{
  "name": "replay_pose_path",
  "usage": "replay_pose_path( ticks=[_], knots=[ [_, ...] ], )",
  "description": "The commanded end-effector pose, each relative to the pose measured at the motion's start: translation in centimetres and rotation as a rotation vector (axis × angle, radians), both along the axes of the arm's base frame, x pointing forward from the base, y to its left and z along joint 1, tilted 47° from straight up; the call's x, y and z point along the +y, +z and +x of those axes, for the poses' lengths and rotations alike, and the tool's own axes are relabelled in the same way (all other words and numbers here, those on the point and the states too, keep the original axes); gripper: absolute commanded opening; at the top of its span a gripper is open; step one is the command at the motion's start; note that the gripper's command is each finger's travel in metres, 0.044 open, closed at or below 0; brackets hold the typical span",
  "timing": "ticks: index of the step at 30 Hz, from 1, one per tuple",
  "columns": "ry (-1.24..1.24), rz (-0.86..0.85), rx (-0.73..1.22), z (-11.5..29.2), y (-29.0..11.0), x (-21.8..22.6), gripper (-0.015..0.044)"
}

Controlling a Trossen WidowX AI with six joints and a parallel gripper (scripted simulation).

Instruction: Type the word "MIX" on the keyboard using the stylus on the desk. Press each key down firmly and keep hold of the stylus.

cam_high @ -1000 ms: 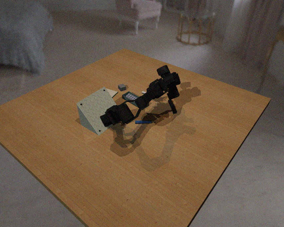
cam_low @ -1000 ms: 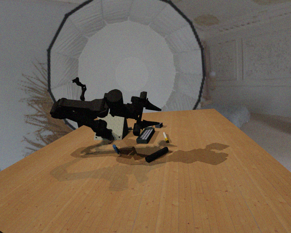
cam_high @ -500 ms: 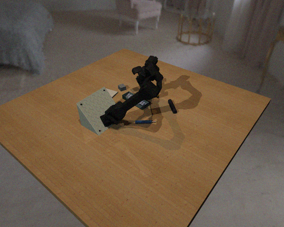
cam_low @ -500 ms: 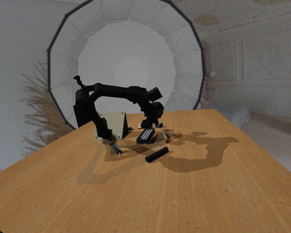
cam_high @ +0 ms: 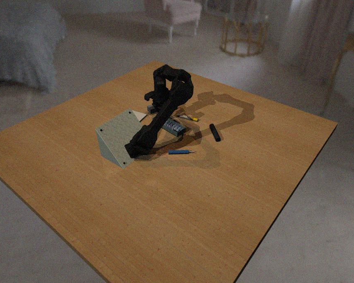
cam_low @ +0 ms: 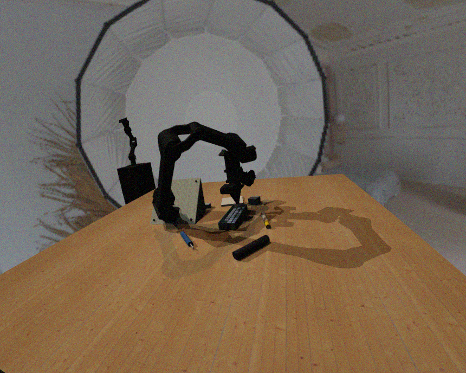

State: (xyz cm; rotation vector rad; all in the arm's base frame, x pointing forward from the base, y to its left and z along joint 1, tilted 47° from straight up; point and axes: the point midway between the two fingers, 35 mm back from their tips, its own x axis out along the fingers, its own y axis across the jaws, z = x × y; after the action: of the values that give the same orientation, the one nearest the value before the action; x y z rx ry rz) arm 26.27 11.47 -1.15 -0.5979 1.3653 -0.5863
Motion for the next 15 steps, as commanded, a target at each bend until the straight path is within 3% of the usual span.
replay_pose_path(
  ticks=[1,7,15],
  knots=[
    [0.001,-0.026,0.005,-0.1,-0.2,0.0,0.0],
    [0.001,-0.026,0.005,-0.1,-0.1,-0.2,0.0],
    [0.001,-0.029,0.006,-0.2,3.9,-4.2,0.0]
  ],
)
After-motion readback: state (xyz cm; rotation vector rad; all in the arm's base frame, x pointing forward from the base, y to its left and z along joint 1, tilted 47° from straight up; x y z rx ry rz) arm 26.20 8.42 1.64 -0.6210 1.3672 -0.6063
